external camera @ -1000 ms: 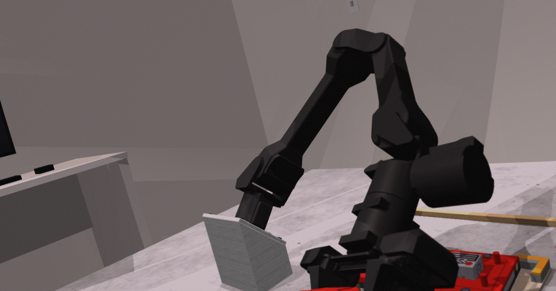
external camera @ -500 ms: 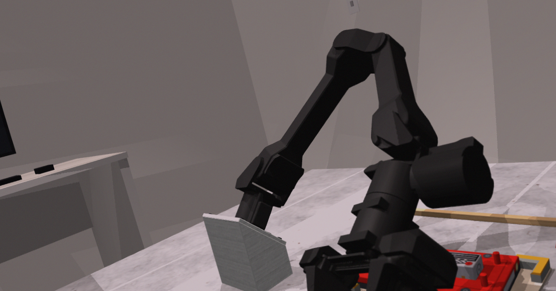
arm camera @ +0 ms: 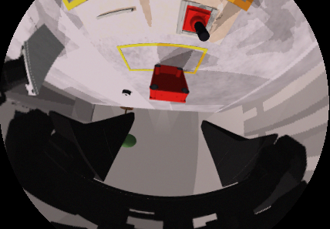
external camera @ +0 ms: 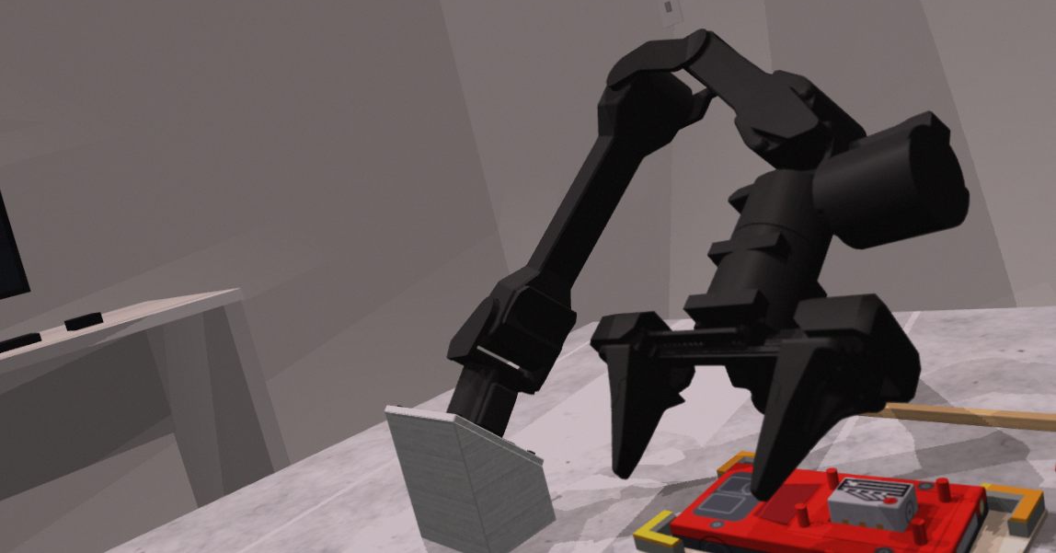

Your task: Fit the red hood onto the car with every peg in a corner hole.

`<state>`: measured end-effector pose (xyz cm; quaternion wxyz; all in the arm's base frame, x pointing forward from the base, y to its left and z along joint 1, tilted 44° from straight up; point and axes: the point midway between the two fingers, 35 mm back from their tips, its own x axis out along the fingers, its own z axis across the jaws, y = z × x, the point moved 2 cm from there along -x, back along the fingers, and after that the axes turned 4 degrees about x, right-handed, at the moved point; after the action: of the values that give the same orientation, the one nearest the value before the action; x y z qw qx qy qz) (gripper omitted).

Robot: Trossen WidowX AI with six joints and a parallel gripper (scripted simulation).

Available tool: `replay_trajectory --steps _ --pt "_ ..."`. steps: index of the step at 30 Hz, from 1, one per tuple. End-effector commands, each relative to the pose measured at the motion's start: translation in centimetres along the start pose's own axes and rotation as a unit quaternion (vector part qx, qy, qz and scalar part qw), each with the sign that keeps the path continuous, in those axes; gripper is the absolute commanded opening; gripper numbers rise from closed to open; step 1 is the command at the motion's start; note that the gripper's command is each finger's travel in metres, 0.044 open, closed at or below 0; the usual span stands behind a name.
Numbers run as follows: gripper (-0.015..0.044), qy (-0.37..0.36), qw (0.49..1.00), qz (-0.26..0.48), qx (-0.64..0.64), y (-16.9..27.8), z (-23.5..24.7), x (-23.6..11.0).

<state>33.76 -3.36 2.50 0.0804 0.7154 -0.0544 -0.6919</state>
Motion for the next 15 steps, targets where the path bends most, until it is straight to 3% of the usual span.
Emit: replay_trajectory --steps 1,2,15 --pt "0.0440 0.005 1.000 -0.005 -0.030 1.1 0.1 -3.7" --pt "0.0440 0.003 1.000 -0.001 -0.009 0.4 -0.1 -1.2" --pt "0.0440 0.003 1.000 -0.001 -0.009 0.4 -0.1 -1.2"
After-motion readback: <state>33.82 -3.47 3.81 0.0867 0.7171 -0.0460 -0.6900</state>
